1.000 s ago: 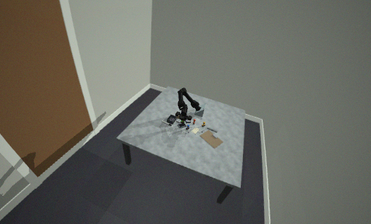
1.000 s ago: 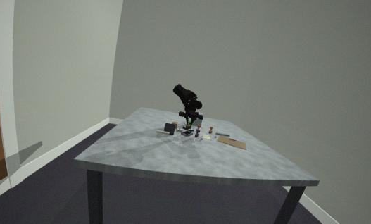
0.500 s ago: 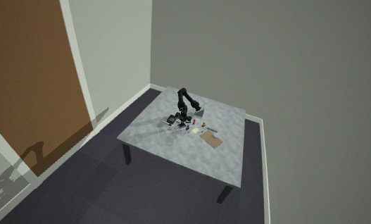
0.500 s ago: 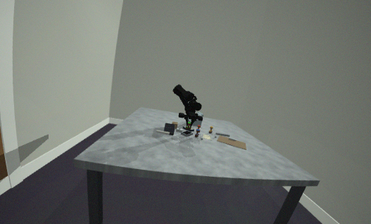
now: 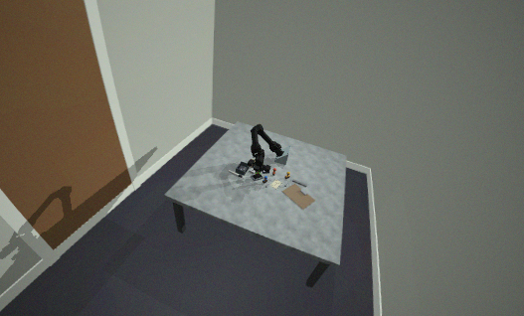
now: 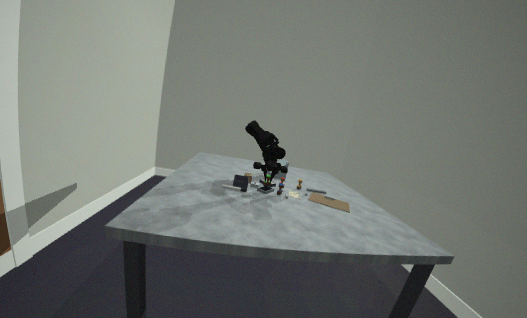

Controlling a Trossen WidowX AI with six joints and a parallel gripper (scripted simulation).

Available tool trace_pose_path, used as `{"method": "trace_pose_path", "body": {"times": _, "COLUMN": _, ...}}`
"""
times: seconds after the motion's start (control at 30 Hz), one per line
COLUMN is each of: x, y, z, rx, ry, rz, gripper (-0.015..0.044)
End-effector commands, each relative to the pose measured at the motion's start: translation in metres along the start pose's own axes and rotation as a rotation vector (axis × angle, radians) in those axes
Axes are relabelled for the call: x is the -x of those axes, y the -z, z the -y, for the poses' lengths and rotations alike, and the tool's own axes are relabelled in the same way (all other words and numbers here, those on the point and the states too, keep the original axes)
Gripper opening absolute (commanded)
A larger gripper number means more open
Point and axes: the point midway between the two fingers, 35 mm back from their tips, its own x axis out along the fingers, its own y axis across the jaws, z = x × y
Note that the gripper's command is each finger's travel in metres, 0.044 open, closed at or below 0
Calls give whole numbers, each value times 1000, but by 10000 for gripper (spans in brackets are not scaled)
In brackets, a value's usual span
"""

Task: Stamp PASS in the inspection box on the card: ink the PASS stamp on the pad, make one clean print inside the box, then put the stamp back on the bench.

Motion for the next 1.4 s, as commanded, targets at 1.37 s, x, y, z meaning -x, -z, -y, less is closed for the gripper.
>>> {"method": "trace_pose_path", "body": {"times": 1.37, "x": -19, "y": 2, "z": 2, "rx": -3, "ry": 5, "rz": -4, "gripper": 0}}
